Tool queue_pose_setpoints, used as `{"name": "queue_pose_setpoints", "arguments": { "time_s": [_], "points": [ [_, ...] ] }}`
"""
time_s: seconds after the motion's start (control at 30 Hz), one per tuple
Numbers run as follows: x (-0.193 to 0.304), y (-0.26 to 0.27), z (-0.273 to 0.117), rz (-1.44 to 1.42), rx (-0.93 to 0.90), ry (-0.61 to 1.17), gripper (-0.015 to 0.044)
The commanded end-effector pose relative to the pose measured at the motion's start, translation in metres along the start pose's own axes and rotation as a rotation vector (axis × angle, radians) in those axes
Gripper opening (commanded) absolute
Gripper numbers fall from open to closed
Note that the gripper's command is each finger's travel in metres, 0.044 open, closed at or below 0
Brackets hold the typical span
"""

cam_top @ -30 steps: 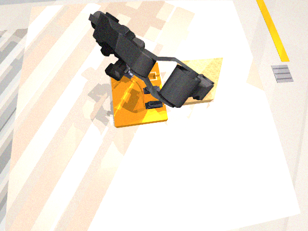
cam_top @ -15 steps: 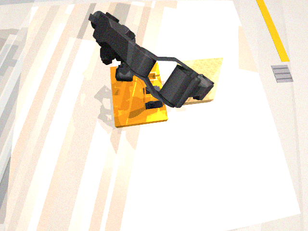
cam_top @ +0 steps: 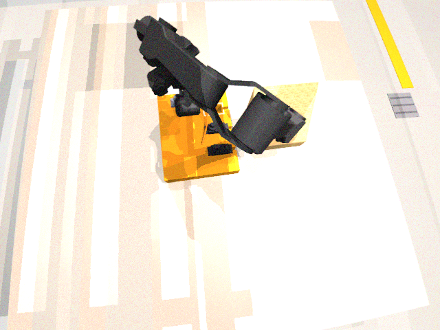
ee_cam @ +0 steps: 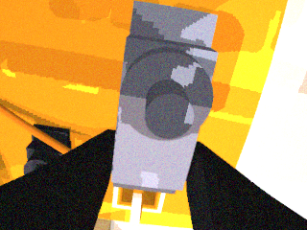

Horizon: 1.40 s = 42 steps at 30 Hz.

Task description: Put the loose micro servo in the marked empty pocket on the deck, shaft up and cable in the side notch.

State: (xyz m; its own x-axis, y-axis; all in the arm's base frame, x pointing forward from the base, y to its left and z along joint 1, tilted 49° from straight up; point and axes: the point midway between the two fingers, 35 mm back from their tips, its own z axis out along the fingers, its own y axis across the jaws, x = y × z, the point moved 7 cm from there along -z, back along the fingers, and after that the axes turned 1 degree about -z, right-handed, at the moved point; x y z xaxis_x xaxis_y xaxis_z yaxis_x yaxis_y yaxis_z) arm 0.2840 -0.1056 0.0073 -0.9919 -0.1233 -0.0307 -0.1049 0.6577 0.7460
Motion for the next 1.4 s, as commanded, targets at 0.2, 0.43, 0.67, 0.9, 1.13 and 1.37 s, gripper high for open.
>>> {"name": "queue_pose_setpoints", "arguments": {
  "time_s": [0.2, 0.43, 0.67, 0.9, 1.13, 1.37],
  "points": [
    [0.043, -0.001, -0.004, 0.0, 0.01, -0.007, 0.0],
    [0.08, -0.001, -0.003, 0.002, 0.011, -0.006, 0.0],
    [0.097, -0.001, -0.002, 0.003, 0.011, -0.005, 0.0],
    [0.096, -0.001, 0.007, 0.003, 0.011, -0.005, 0.0],
    [0.095, -0.001, 0.017, 0.003, 0.01, -0.005, 0.0],
    [0.095, -0.001, 0.017, 0.003, 0.01, -0.005, 0.0]
  ]
}}
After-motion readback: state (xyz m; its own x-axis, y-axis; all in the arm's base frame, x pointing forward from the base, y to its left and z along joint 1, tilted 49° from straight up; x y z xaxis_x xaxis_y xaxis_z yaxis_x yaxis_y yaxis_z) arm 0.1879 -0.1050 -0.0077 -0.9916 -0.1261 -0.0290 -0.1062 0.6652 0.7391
